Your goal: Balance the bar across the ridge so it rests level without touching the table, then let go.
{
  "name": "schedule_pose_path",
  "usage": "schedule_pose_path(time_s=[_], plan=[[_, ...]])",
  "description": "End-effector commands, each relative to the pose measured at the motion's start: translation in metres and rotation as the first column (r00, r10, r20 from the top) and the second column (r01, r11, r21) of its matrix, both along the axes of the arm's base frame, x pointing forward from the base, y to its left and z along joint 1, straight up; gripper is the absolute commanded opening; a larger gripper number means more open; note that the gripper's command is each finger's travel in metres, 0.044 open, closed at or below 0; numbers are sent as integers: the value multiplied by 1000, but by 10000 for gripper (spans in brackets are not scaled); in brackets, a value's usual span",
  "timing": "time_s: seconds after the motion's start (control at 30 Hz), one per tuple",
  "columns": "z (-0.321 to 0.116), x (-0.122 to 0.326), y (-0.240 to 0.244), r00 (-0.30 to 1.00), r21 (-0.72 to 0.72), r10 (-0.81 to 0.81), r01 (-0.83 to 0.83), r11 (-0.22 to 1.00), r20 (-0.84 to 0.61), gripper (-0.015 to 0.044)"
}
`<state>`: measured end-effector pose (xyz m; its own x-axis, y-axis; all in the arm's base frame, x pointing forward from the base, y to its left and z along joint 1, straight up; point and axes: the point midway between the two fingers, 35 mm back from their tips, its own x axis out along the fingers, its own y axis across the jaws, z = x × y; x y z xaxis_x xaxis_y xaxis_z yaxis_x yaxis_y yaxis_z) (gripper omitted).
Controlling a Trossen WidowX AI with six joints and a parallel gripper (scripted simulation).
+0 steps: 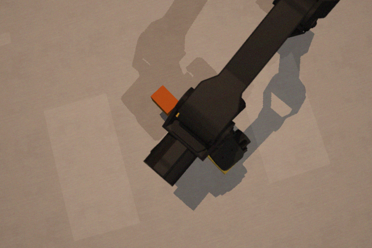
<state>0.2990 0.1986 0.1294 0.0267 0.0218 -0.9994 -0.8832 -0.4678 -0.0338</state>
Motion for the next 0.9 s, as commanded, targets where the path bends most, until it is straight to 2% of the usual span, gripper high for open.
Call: schedule_pose_path(time_s=[0.0,0.37,0.87], plan=[[-7,1,0,1000,-2,-6,6,1000,3,0],[-23,0,-1,1000,-2,-5,5,1000,3,0],[-23,0,-1,1000,-2,-5,5,1000,3,0]])
